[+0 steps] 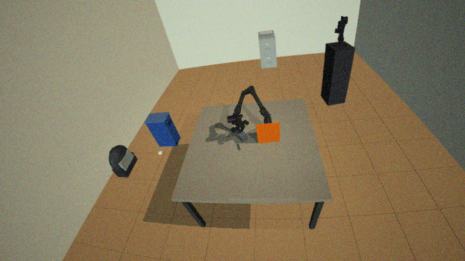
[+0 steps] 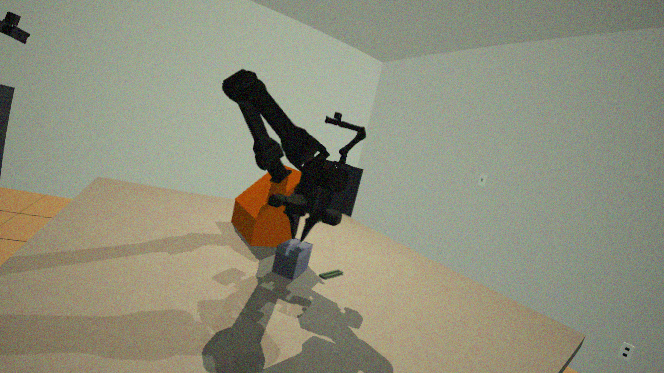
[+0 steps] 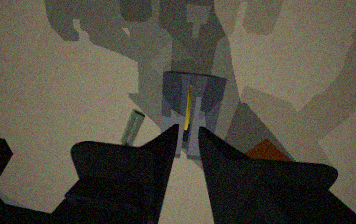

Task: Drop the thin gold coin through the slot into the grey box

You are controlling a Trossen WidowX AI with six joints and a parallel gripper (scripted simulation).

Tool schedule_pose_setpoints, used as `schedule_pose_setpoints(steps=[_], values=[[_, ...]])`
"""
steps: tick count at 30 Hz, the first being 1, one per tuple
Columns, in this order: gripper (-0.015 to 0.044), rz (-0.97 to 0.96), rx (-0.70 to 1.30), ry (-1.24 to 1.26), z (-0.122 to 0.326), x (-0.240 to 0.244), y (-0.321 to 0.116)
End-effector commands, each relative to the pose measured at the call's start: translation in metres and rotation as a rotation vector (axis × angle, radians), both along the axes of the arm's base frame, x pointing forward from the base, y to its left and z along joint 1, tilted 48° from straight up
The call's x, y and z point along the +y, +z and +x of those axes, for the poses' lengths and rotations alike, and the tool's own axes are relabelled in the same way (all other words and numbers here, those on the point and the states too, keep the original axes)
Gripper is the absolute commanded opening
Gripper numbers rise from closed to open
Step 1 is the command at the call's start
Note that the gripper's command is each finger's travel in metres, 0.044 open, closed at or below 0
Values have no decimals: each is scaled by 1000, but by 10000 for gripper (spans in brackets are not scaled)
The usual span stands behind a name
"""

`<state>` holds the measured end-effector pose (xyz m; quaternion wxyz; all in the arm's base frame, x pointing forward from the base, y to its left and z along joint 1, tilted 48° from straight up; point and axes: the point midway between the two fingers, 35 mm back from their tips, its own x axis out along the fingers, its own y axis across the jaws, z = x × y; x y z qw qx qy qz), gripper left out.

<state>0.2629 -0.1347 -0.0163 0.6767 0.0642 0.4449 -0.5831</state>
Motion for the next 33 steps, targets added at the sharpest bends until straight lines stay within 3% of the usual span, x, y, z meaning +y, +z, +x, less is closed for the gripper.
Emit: schedule_pose_setpoints(steps=[1, 9, 20, 33], values=[[161, 0, -1, -2, 0, 0, 0], [161, 0, -1, -2, 0, 0, 0], [440, 3, 7, 1, 3, 31, 26], [440, 1, 14, 2, 2, 48, 41]])
